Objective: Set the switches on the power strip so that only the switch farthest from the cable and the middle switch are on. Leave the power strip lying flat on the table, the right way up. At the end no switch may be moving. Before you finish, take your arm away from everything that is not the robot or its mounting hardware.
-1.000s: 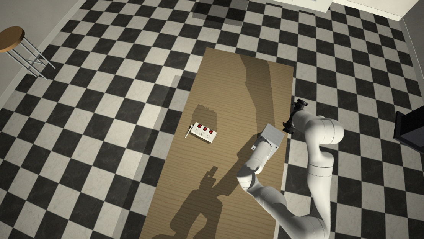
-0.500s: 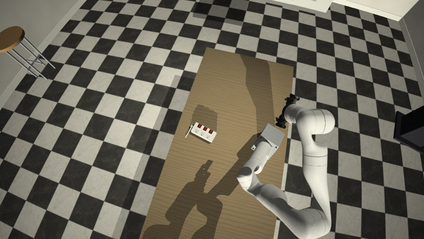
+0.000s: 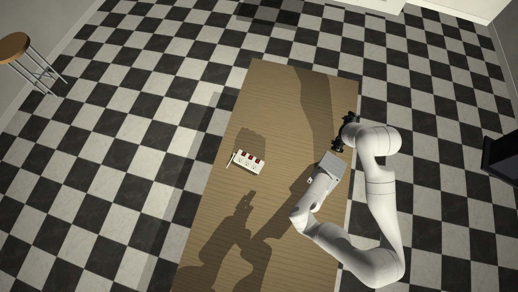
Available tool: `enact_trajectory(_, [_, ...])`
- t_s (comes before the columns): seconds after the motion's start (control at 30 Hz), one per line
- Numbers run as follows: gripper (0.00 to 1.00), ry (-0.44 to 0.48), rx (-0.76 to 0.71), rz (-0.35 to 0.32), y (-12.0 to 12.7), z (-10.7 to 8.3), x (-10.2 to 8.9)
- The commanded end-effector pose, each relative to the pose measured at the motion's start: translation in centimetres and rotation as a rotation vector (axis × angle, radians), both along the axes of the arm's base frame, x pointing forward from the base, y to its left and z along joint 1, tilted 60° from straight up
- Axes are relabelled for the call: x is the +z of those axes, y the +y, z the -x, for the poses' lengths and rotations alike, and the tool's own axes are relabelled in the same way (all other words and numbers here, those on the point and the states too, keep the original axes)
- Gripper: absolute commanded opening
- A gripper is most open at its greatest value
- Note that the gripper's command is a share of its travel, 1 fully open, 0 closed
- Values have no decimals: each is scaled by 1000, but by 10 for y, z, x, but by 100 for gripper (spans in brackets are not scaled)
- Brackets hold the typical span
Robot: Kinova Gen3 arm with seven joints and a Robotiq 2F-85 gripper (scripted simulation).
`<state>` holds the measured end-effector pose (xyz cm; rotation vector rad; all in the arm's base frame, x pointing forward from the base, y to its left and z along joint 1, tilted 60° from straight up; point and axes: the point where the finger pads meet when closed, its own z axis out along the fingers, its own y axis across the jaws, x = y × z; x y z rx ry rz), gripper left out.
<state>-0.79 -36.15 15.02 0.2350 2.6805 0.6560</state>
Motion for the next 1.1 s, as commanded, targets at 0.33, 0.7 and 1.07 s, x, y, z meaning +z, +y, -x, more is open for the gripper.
enact_trajectory(0.33, [100, -13, -18, -43, -1, -43, -8])
enact_trajectory(0.7, [100, -17, -28, -67, 0, -64, -12])
enact_trajectory(1.07, [100, -19, -38, -92, 2, -84, -16])
